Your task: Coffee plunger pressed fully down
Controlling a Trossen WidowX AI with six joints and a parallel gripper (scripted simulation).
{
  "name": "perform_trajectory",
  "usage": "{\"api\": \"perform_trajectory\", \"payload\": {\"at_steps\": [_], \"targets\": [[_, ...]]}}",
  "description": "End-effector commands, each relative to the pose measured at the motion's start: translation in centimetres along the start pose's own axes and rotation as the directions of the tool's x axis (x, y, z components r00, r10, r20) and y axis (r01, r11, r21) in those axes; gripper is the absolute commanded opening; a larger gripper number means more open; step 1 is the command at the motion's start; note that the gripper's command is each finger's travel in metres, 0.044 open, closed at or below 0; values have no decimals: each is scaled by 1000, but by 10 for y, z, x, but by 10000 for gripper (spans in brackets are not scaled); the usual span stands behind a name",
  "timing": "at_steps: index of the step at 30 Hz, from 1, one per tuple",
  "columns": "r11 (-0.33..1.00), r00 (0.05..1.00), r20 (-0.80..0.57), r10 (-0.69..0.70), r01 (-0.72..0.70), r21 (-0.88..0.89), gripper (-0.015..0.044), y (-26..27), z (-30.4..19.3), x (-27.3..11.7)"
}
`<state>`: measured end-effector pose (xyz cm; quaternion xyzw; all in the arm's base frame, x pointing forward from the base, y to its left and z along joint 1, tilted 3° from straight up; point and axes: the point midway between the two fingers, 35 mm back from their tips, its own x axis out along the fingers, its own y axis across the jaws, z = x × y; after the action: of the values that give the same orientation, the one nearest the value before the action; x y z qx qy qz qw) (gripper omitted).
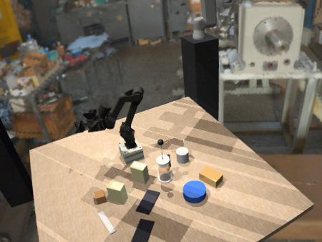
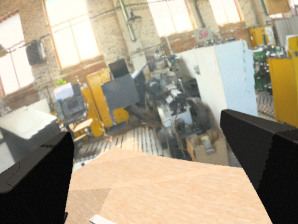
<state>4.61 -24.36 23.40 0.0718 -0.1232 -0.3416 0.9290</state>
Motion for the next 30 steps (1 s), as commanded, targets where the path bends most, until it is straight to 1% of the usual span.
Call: {"api": "perform_trajectory", "payload": {"at_steps": [1,2,8,13,17,23,26,30], "targets": [[1000,1000,0,4,-4,2,426,1,0,1],[1000,1000,0,12,-12,6,440,2,1,4],[991,992,-16,123,-122,60,440,28,3,45],[969,972,-53,227,-220,117,440,67,2,82],[945,948,-98,304,-287,156,440,107,-1,102],[899,885,-187,427,-393,192,440,177,-8,114],[876,844,-242,478,-438,201,440,212,-11,110],[842,777,-324,540,-500,204,440,256,-16,94]]}}
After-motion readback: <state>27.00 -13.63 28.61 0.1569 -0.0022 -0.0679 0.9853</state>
